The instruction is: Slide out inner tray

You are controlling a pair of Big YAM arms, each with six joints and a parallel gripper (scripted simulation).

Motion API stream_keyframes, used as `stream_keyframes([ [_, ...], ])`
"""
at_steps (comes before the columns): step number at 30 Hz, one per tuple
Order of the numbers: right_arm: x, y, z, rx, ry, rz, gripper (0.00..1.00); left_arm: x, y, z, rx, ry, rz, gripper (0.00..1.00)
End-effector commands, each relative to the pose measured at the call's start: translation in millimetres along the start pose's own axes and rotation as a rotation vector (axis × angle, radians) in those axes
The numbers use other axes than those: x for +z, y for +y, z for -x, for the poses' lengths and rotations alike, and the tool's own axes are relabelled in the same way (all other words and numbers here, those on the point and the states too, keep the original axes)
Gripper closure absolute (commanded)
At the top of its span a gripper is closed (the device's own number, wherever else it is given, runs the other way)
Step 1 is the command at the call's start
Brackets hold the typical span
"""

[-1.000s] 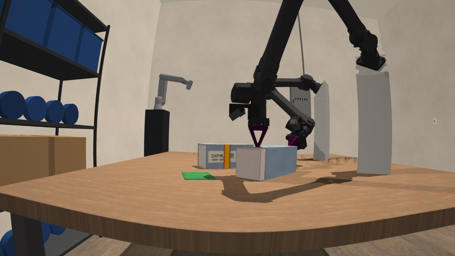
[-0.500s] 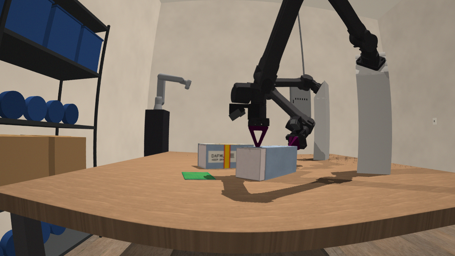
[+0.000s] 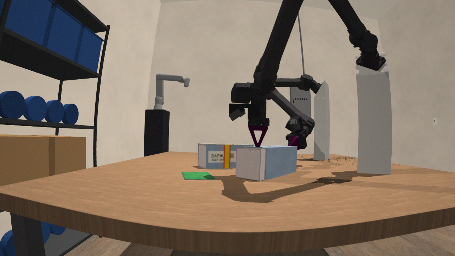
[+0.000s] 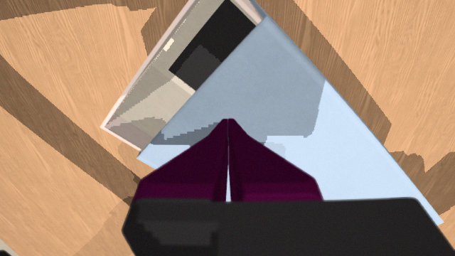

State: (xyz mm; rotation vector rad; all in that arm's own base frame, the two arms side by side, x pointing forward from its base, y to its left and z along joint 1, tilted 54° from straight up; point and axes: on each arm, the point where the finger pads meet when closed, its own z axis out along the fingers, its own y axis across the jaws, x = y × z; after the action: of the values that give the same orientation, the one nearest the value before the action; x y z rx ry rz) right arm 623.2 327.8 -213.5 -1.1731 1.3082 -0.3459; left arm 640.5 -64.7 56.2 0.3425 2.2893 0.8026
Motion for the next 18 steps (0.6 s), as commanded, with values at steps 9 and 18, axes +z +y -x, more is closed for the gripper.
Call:
stream_keyframes([
  [9, -0.7, 1.7, 3.7, -0.010, -0.013, -0.004, 1.00, 31.7, -15.0, -36.7, 0.030, 0.068, -0.025, 1.00],
  [18, -0.7, 1.7, 3.7, -0.010, -0.013, -0.004, 1.00, 31.8, -15.0, -36.8, 0.031, 0.068, -0.025, 1.00],
])
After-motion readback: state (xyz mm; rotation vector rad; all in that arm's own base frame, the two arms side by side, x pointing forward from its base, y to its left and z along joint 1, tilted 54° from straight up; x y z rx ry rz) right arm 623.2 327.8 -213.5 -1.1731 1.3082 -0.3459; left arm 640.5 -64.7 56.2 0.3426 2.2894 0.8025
